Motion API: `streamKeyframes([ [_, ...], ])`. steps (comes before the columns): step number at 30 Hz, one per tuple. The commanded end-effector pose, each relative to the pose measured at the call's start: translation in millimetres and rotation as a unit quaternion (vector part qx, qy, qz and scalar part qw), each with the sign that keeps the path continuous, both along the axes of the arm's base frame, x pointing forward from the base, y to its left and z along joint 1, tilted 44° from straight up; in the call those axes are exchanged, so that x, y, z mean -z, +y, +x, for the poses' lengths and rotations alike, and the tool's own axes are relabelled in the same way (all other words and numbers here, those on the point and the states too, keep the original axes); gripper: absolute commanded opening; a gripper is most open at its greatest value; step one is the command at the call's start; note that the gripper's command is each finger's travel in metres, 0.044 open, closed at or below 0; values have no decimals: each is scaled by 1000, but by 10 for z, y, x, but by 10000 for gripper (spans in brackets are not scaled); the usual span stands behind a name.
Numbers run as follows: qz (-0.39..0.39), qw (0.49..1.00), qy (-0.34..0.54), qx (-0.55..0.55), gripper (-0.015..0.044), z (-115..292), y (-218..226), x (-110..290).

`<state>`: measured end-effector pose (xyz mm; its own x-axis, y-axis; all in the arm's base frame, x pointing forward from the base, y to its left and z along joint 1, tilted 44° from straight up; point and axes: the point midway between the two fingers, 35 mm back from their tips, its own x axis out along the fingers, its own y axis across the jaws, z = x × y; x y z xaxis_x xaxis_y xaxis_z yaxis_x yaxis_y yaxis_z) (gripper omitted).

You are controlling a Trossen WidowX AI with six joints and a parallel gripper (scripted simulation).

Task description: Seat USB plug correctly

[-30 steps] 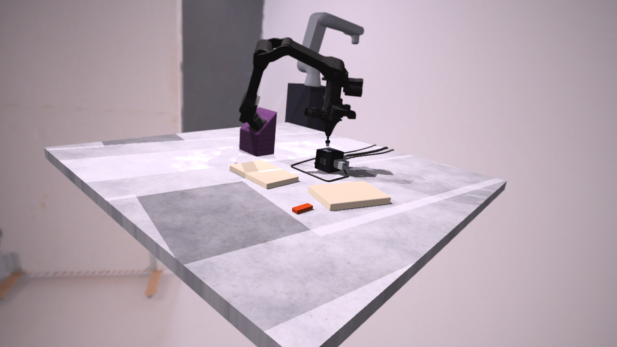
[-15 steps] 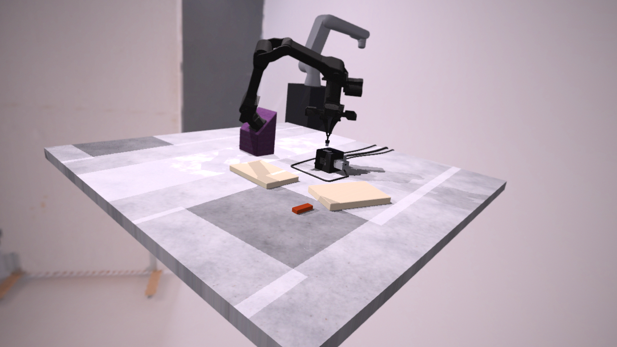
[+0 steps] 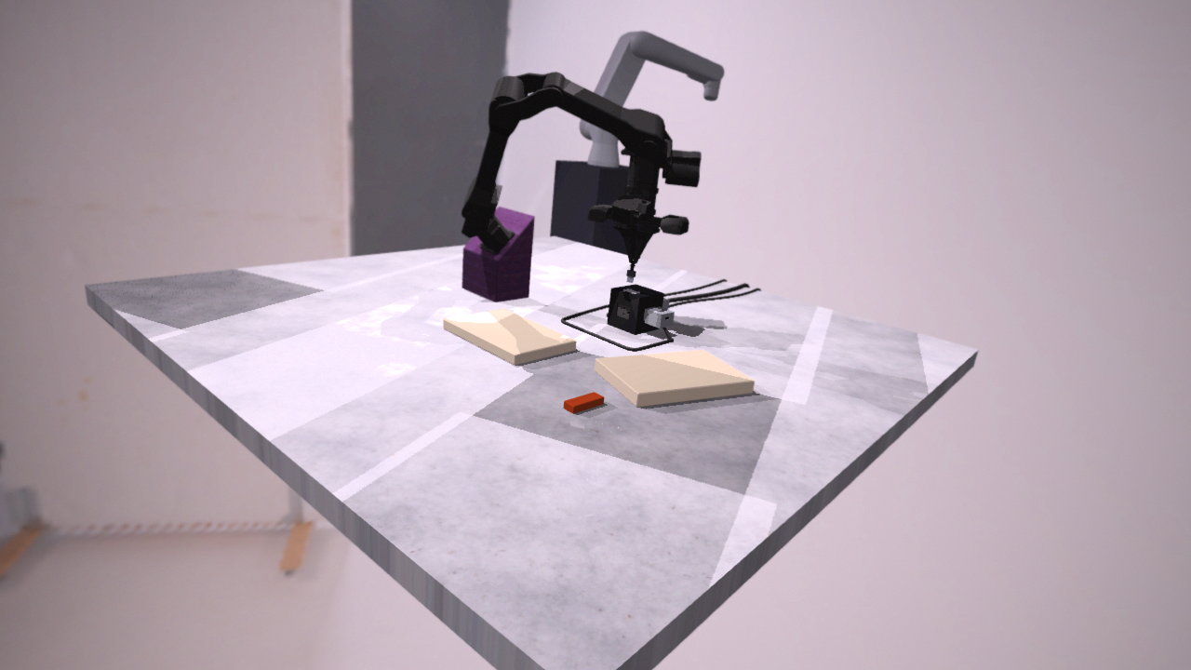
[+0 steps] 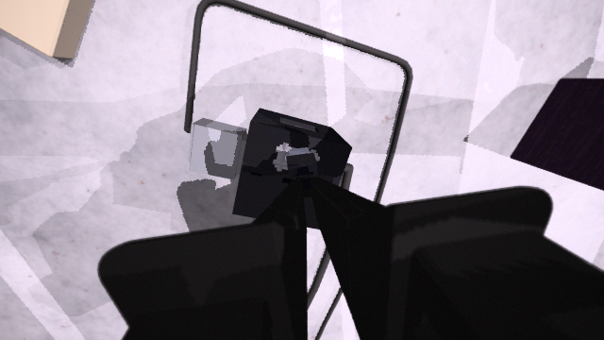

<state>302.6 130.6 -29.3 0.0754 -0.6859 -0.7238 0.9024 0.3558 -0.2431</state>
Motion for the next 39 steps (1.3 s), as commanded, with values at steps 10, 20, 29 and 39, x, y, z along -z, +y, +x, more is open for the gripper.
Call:
streamKeyframes([
  [10, 13, 986, -115, 121, 0, 0, -1, 3],
  [20, 14, 982, -128, 135, 0, 0, -1, 3],
  [29, 15, 983, -125, 133, 0, 0, -2, 4],
  [39, 19, 983, -125, 134, 0, -1, -6, 17],
])
